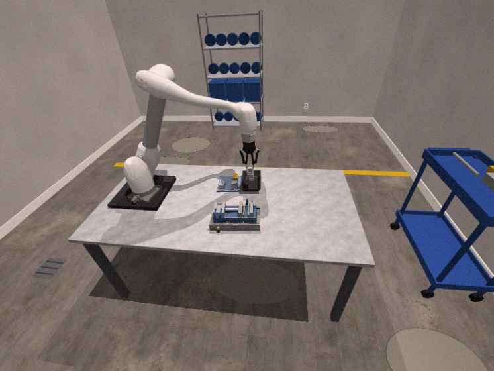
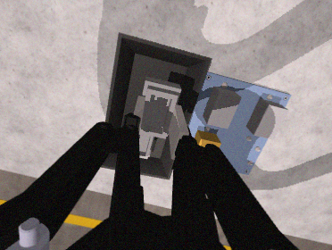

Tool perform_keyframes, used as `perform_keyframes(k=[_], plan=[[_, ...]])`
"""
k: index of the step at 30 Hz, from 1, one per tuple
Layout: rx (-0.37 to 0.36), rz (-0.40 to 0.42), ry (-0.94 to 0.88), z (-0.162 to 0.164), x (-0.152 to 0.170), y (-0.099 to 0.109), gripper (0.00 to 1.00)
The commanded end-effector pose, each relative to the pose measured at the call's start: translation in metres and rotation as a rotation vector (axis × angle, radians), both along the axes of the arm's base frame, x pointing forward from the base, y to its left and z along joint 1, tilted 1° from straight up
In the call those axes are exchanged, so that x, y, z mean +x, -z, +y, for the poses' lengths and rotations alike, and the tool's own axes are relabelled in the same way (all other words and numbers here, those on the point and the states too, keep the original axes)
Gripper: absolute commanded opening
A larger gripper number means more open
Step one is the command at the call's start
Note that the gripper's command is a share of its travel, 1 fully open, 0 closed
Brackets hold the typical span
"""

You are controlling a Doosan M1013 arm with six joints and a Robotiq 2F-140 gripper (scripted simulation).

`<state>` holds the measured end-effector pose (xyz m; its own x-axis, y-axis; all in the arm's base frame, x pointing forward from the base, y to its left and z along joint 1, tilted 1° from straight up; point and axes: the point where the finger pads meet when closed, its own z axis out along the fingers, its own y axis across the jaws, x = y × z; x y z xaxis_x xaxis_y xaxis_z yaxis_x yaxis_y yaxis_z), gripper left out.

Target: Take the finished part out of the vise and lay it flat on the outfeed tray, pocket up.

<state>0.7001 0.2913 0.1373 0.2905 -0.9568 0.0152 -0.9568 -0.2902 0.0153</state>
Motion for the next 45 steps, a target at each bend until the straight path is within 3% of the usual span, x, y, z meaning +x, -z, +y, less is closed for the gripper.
perform_keyframes(k=[1,45], plan=[[0.003,0.000,0.006,0.0022,-0.0021,0.0013,0.00],[0.002,-0.001,0.015,0.0075,-0.0021,-0.0009,0.00]])
